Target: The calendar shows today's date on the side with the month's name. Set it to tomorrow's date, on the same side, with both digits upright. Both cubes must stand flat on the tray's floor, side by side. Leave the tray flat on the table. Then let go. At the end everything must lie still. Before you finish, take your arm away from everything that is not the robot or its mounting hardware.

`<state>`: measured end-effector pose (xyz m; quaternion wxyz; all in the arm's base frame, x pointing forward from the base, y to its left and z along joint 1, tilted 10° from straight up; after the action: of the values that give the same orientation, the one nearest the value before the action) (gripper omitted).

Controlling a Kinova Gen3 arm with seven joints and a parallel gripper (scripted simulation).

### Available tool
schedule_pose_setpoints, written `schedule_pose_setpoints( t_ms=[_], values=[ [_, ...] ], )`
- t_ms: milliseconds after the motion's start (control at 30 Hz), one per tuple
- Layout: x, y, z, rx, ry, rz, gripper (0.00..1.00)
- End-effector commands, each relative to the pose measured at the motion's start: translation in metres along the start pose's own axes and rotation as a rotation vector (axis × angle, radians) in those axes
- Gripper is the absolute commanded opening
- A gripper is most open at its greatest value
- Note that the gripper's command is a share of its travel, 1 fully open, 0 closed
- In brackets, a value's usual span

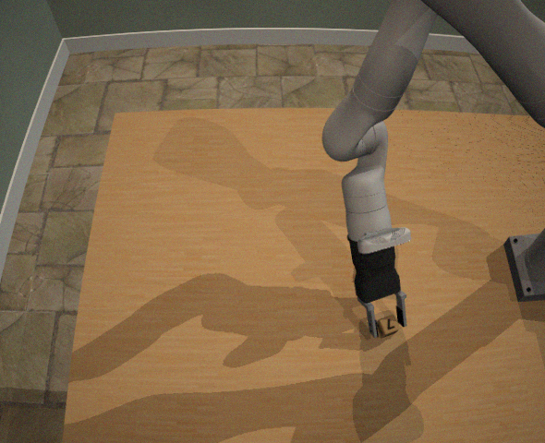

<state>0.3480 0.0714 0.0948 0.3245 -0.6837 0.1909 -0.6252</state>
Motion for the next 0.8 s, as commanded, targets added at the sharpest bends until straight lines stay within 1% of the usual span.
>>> schedule_pose_setpoints(
  t_ms=[0, 167, 400, 467, 767],
  values=[
    [0.003, -0.003, 0.000, 0.002, 0.002, -0.001, 1.00],
    [0.011, -0.011, -0.002, 0.002, 0.002, -0.001, 1.00],
    [0.029, -0.027, -0.006, 0.002, 0.002, -0.001, 1.00],
    [0.029, -0.027, -0.006, 0.002, 0.002, -0.001, 1.00],
    [0.045, -0.044, -0.010, 0.002, 0.002, -0.001, 1.00]
  ],
)
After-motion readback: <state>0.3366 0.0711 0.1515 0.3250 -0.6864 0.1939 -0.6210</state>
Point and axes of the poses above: the point where the finger pads meet when closed, its own x axis back along the fingers, its own z axis across the jaws, y = z × x, the point moved 8 cm from there along x, back along the fingers, and after that the axes turned 14 degrees about -x, right-handed, at the moved point
